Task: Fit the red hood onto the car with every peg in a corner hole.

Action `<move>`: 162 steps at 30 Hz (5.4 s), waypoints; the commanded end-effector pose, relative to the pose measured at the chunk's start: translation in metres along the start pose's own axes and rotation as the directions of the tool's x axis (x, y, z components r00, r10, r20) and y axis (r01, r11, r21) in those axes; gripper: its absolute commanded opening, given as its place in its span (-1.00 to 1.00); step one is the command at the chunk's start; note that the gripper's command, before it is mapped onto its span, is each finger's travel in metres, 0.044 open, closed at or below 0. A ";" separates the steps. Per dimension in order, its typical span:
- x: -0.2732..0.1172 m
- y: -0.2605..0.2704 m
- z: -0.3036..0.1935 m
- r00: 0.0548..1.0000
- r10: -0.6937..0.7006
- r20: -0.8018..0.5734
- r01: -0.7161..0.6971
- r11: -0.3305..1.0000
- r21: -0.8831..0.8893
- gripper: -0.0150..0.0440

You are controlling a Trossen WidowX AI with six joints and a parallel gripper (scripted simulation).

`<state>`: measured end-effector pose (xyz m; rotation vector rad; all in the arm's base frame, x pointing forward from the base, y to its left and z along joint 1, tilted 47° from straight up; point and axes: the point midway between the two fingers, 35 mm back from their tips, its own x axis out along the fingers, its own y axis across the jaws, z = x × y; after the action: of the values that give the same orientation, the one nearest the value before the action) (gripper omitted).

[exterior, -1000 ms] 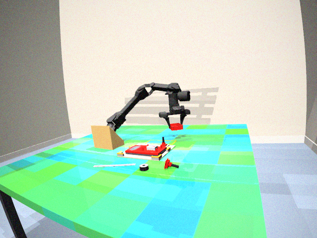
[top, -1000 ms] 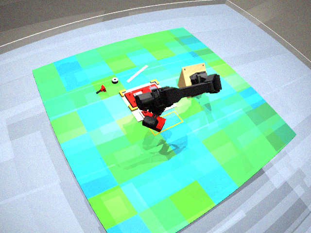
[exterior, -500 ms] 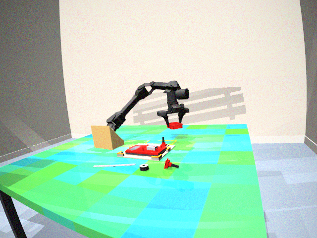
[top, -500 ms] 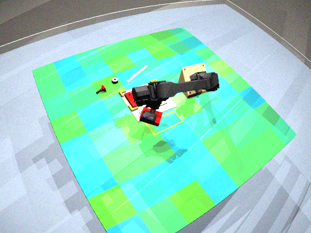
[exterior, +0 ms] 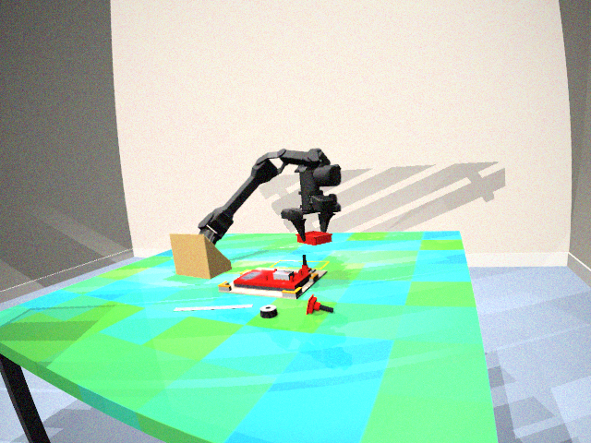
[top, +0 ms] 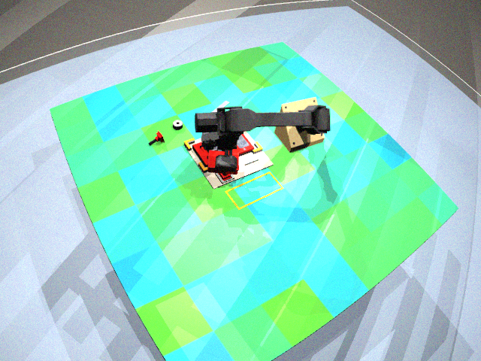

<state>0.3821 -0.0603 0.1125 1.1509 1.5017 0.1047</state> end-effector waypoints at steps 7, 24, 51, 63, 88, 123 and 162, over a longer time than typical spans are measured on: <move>0.000 -0.051 0.016 1.000 -0.003 -0.003 0.003 0.980 -0.197 -0.49; 0.003 -0.129 0.027 1.000 0.019 -0.016 -0.024 0.867 -0.497 -0.49; 0.054 -0.135 0.029 1.000 0.024 -0.017 -0.030 0.853 -0.521 -0.49; 0.054 -0.137 0.029 1.000 0.024 -0.017 -0.029 0.853 -0.521 -0.49; 0.058 -0.137 0.029 1.000 0.024 -0.017 -0.029 0.853 -0.521 -0.49; 0.059 -0.137 0.029 1.000 0.023 -0.017 -0.028 0.852 -0.523 -0.49; 0.069 -0.136 0.028 1.000 0.023 -0.015 -0.027 0.853 -0.521 -0.49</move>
<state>0.3364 -0.0978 -0.0302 0.7211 1.3482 0.5086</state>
